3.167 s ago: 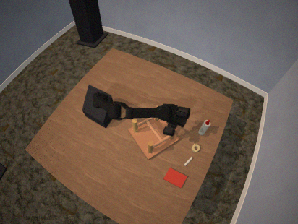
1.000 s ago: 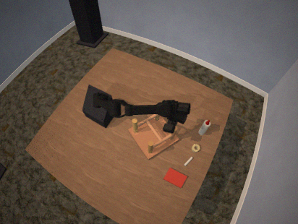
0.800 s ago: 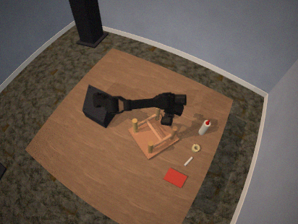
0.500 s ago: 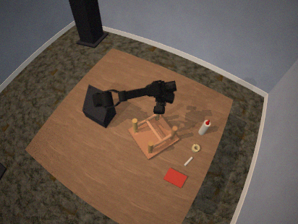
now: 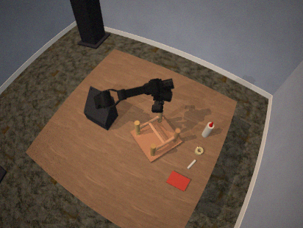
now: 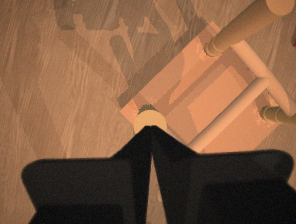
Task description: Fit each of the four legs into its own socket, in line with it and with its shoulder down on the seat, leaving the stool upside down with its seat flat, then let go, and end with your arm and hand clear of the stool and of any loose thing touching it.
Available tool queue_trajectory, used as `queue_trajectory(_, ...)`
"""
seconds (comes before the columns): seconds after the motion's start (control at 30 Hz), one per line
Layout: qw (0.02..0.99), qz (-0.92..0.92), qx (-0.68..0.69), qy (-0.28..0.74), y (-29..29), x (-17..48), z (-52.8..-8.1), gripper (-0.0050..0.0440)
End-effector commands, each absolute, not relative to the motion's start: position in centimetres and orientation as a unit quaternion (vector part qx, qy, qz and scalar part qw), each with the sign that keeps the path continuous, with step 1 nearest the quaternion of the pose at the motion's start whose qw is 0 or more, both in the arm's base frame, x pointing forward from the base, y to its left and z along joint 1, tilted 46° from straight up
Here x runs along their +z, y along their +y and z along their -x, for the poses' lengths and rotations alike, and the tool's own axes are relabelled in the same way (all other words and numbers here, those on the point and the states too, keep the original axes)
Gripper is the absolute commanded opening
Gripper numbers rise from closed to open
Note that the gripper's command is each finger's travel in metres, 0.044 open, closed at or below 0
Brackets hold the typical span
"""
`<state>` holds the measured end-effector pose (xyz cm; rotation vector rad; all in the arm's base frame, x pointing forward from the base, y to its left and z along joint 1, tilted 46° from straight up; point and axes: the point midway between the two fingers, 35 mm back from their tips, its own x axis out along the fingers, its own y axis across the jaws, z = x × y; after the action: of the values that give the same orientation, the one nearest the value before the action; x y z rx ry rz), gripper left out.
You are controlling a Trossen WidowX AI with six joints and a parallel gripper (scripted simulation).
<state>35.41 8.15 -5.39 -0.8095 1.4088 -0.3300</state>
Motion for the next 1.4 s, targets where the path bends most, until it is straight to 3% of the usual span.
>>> queue_trajectory(0.0, 0.671, 0.362, -0.146, 0.63, 6.7, -6.5, -34.9, 0.0)
queue_trajectory(1.37, 0.671, 0.362, -0.146, 0.63, 4.5, -8.8, -34.7, 0.0)
